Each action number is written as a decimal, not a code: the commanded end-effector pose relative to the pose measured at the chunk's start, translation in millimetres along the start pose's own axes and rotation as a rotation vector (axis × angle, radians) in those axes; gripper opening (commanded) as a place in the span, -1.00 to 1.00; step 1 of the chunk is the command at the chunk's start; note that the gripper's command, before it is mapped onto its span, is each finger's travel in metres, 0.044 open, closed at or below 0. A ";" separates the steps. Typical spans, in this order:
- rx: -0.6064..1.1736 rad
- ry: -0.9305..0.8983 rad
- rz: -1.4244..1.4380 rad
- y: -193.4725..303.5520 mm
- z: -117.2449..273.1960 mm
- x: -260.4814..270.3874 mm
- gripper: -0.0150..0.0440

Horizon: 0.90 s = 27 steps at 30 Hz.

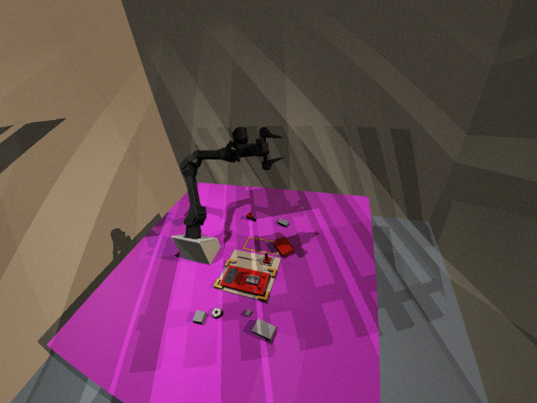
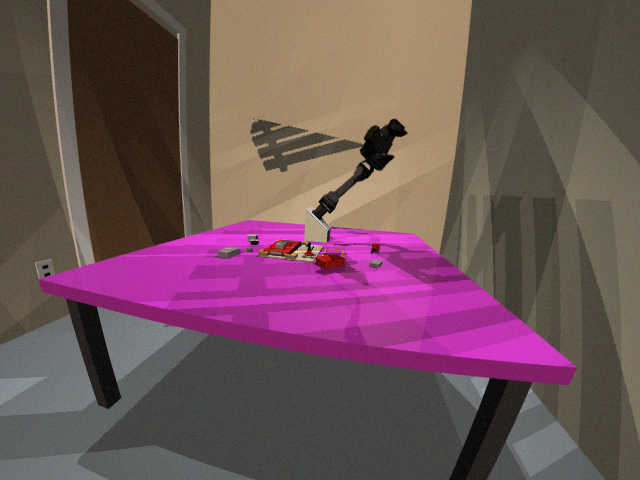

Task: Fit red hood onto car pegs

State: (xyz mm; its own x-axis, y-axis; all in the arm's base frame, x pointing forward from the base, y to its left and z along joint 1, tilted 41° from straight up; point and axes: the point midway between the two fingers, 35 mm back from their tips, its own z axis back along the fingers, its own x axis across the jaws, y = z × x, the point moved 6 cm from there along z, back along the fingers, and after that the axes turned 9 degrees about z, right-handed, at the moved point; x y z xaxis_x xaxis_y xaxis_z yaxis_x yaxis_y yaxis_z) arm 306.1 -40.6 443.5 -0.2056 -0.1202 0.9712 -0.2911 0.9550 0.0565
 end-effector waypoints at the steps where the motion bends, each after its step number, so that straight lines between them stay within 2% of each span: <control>1: 0.015 0.146 0.016 -11.5 -20.7 -31.4 1.00; 8: 0.093 0.476 0.032 -28.8 -52.7 -112.4 1.00; 14: 0.222 0.752 0.024 -33.0 -65.0 -185.7 1.00; 22: 0.508 1.111 -0.043 -22.1 -57.9 -287.9 1.00; 27: 0.692 1.264 -0.116 -10.2 -44.6 -333.9 1.00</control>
State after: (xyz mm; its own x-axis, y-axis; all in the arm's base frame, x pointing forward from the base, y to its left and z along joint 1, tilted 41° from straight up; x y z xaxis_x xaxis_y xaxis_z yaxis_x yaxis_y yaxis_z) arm 421.3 -3.0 142.5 0.6896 0.4420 0.5736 -0.6882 0.6467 0.3290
